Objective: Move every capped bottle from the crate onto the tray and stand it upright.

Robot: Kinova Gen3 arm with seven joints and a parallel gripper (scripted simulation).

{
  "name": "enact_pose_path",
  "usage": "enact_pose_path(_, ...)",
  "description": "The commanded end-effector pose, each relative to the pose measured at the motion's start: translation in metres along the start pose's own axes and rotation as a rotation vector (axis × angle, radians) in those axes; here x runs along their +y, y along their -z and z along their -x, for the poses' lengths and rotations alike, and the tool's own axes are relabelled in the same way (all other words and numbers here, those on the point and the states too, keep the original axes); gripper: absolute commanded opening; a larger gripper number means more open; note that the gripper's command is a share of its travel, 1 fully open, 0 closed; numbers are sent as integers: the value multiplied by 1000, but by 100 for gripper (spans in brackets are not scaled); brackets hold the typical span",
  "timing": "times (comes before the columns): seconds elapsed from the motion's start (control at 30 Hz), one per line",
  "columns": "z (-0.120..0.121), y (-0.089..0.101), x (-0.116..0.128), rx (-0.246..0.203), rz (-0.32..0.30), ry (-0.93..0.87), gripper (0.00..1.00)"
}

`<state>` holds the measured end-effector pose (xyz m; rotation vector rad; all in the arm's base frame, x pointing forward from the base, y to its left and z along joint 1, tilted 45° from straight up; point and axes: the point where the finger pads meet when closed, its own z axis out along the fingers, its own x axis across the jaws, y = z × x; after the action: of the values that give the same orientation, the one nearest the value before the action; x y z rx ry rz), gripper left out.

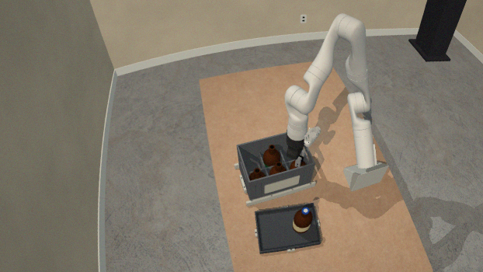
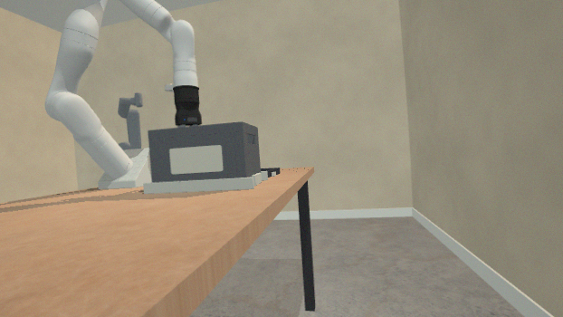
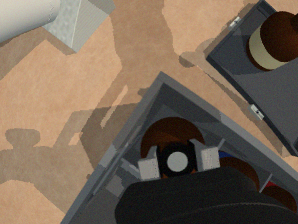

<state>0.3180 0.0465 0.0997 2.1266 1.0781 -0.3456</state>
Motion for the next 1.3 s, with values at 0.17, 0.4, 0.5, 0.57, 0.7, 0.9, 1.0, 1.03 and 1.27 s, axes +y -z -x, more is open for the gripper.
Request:
enact_pose_path(0.17,-1,4,0,1,1,1,0)
enact_pose_path(0.4,-1,27,0,-1,3,7,0)
enact_pose_path(0.5,-1,37,0,-2,3,10,0)
enact_pose_path(0.57,-1,44,0,-3,4,12,0)
enact_pose_path(0.7,-1,51,0,-4,5,14,0)
enact_pose_path(0.9,0,63,-1,-9,1,12,0)
enact_pose_path(1.0,-1,73,-1,-7,2,12,0)
enact_pose_path(1.03,-1,76,0,-7,2,13,0)
enact_pose_path(1.27,-2,93,1,-4,5,14,0)
